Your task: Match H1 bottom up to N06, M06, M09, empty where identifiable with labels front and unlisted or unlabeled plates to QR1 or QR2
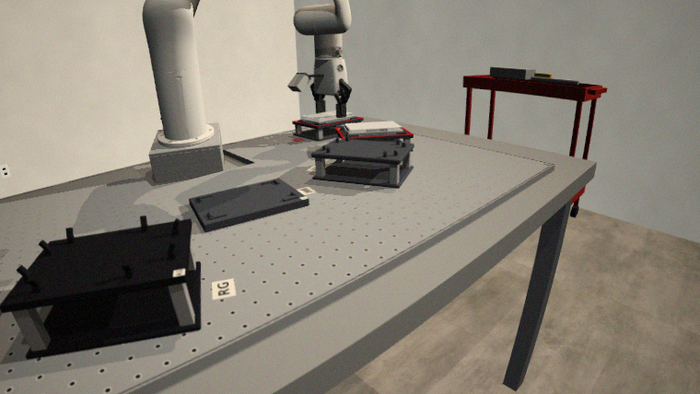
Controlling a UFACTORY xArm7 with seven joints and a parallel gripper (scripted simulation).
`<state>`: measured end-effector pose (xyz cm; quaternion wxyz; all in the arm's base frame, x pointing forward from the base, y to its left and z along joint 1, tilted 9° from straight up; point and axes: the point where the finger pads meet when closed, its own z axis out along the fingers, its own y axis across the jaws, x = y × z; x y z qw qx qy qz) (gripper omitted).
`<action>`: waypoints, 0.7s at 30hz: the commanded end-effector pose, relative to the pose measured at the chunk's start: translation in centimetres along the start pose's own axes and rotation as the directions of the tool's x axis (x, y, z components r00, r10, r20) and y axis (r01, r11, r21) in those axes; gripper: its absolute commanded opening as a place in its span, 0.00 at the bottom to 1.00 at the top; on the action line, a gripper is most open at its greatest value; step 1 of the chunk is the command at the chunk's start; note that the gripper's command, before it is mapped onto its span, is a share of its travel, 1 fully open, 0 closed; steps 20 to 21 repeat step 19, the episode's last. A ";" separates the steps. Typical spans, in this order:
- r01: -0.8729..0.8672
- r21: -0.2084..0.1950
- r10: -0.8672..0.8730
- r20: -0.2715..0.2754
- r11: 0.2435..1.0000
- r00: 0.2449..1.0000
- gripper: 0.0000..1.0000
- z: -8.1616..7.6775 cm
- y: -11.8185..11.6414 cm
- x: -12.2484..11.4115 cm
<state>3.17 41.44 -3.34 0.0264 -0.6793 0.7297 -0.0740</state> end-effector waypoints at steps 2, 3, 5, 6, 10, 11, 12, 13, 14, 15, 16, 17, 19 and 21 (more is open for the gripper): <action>0.000 0.000 0.000 0.004 1.000 1.000 1.00 -0.1 0.0 -0.2; 0.000 0.000 0.000 0.004 1.000 1.000 1.00 -0.1 0.0 -0.2; 0.000 0.000 0.000 0.004 1.000 1.000 1.00 -0.1 0.0 -0.1; 0.000 0.000 0.000 0.004 1.000 1.000 1.00 -0.1 0.0 -0.1; 0.000 0.000 0.000 0.004 1.000 1.000 1.00 -0.1 0.0 -0.1; 0.000 0.000 0.000 0.004 1.000 1.000 1.00 -0.1 0.0 -0.1; 0.000 0.000 0.000 0.004 1.000 1.000 1.00 -0.1 0.0 -0.1; 0.000 0.000 0.000 0.004 1.000 1.000 1.00 -0.1 0.0 -0.1; 0.000 0.000 0.000 0.004 1.000 1.000 1.00 -0.1 0.0 -0.1; 0.000 0.000 0.000 0.004 1.000 1.000 1.00 -0.1 0.0 -0.1; 0.000 0.000 0.000 0.004 1.000 1.000 1.00 -0.3 0.0 -0.1; 0.000 0.000 0.000 0.004 1.000 1.000 1.00 -0.5 0.0 -0.1; 0.000 0.000 0.000 0.004 1.000 1.000 1.00 -0.8 0.0 -0.1; 0.000 0.000 0.000 0.004 1.000 1.000 1.00 -0.8 0.0 -0.1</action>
